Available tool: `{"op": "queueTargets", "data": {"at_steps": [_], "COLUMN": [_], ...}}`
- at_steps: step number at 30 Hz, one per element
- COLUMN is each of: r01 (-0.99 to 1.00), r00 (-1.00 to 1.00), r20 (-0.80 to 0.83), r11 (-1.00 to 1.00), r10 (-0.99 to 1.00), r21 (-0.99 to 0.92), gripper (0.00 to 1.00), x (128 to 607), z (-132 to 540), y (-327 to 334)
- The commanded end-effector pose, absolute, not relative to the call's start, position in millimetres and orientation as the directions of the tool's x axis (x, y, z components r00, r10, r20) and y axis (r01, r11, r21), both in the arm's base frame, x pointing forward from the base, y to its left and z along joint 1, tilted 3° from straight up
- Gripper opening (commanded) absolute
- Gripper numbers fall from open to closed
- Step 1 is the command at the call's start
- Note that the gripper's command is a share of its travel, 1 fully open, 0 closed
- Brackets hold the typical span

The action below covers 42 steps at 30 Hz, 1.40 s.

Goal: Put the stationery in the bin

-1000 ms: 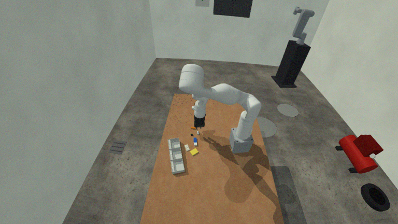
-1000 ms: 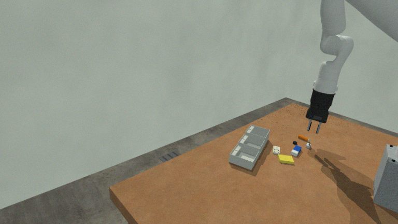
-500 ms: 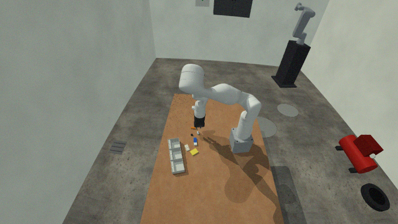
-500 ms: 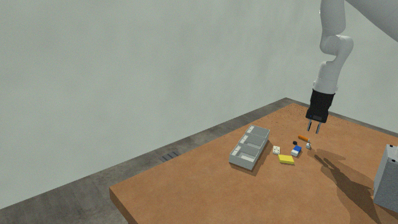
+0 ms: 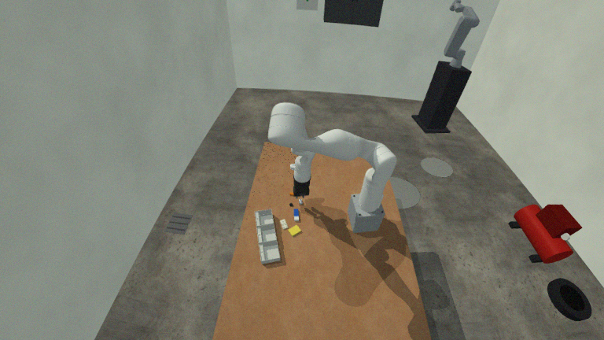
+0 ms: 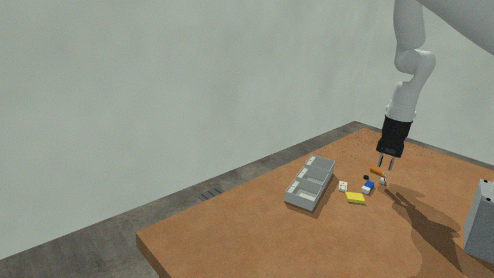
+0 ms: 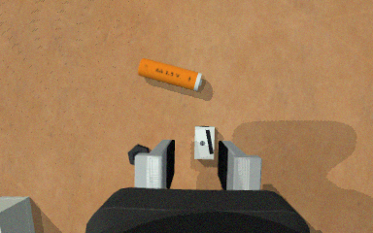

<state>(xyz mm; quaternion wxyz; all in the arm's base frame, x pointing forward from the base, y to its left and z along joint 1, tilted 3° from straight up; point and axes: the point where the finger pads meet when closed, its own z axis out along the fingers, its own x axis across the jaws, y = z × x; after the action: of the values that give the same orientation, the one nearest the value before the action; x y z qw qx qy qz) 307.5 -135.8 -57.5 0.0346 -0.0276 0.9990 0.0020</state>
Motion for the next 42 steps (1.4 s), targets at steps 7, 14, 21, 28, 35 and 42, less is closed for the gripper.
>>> {"op": "queueTargets", "data": {"at_steps": [7, 14, 21, 28, 35, 42], "r01": [-0.058, -0.055, -0.056, -0.055, -0.063, -0.059], "r00": [-0.996, -0.997, -0.997, -0.997, -0.996, -0.996], "r20": [-0.065, -0.06, -0.054, -0.056, -0.063, -0.065], "r11": [0.998, 0.998, 0.998, 0.999, 0.998, 0.998], "r10": [-0.058, -0.056, -0.056, -0.055, -0.063, -0.058], "r21": [0.002, -0.004, -0.004, -0.003, 0.0, 0.002], "gripper": [0.62, 0.62, 0.62, 0.62, 0.62, 0.62], "x": [303.0, 300.4, 302.1, 304.3, 308.2, 307.9], "z": [-98.0, -100.6, -100.1, -99.6, -104.7, -112.8], "y": [-141.5, -143.8, -141.2, -139.6, -137.4, -138.2]}}
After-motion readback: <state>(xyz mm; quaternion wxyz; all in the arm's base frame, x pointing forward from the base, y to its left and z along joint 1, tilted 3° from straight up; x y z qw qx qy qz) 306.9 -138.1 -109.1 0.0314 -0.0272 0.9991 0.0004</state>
